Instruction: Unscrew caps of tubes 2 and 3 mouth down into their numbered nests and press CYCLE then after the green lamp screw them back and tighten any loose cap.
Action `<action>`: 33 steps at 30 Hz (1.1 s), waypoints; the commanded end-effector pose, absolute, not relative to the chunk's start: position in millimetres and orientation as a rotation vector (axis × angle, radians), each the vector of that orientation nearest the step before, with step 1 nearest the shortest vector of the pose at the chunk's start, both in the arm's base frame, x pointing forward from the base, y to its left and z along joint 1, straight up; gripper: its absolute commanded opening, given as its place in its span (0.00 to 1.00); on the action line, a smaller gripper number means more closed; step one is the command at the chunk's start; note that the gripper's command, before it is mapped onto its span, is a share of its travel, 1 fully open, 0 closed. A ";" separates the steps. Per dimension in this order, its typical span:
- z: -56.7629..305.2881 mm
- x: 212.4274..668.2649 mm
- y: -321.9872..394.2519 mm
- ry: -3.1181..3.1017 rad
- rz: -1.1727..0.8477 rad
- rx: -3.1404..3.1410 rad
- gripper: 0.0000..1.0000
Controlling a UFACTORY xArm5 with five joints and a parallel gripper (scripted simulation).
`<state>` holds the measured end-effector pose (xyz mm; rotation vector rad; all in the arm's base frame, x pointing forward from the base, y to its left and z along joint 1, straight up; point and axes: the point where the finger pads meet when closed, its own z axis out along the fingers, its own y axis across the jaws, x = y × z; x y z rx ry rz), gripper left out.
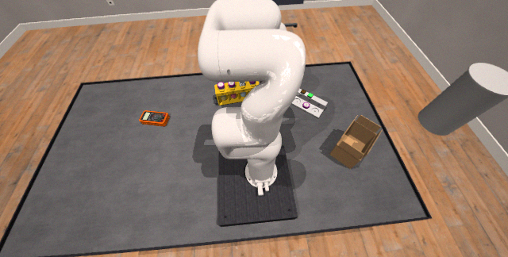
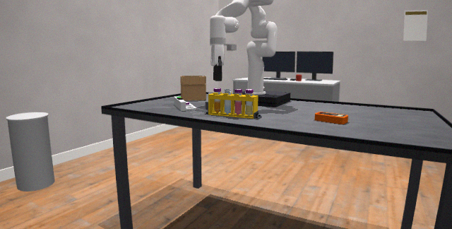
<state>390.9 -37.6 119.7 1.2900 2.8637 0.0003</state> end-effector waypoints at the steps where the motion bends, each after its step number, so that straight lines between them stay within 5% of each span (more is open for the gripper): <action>1: 121.3 387.6 -56.6 2.923 0.013 1.132 0.46; 33: 119.8 327.6 -274.8 2.923 0.010 1.132 0.46</action>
